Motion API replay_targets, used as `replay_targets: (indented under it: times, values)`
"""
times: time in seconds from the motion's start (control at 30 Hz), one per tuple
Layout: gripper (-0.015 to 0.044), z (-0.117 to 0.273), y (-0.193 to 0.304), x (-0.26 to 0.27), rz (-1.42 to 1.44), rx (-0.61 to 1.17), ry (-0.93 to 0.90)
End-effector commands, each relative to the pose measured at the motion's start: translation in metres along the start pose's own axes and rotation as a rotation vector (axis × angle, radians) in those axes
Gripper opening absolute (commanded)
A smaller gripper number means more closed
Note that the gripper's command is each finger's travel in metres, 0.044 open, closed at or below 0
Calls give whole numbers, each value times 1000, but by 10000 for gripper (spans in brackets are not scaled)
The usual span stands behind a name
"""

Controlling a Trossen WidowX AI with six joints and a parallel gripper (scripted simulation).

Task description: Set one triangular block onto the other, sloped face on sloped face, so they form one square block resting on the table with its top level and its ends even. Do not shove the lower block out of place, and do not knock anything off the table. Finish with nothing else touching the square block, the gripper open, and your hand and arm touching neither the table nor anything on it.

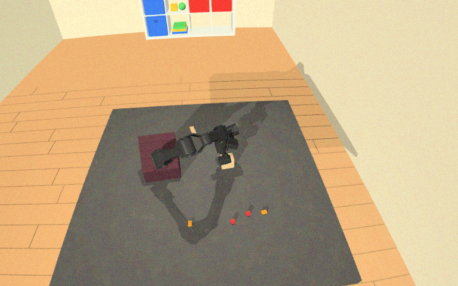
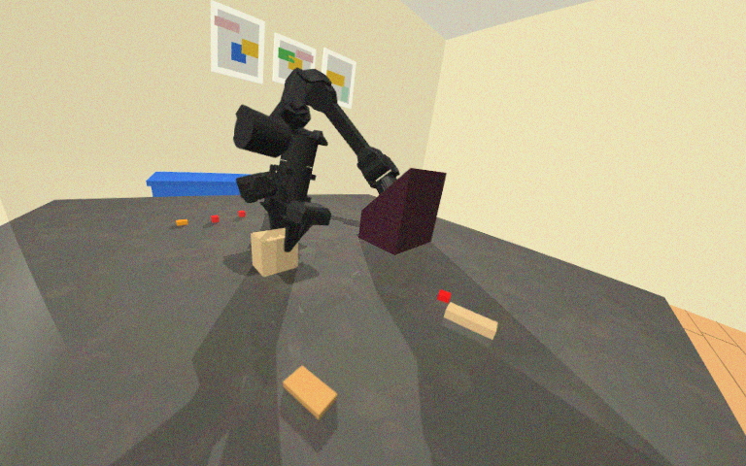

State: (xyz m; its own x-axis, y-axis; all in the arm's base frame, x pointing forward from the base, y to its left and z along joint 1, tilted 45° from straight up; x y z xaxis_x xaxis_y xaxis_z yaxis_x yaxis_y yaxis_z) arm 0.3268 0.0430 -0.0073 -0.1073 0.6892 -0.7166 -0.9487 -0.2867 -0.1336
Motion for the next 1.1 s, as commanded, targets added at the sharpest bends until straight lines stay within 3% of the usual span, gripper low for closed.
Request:
replay_targets:
  times: [0.0,0.47,1.0,1.07]
  values:
    - [0,-1,-1,0,3,-2,4]
    - [0,-1,0,0,2,-1,6]
    - [420,-1,0,0,0,1,1]
    - [440,-1,0,0,0,1,1]
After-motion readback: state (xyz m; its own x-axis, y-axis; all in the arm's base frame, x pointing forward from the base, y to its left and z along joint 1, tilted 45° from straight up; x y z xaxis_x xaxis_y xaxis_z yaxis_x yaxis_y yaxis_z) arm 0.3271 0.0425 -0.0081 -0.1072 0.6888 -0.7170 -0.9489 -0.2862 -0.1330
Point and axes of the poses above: the point midway between the two fingers, 35 mm back from their tips, its own z axis back along the fingers, its own x axis across the jaws, y = z × x, the point moved 3 cm from there along z, back along the fingers, and after that the axes turned 1 degree about z, right-handed, at the moved point
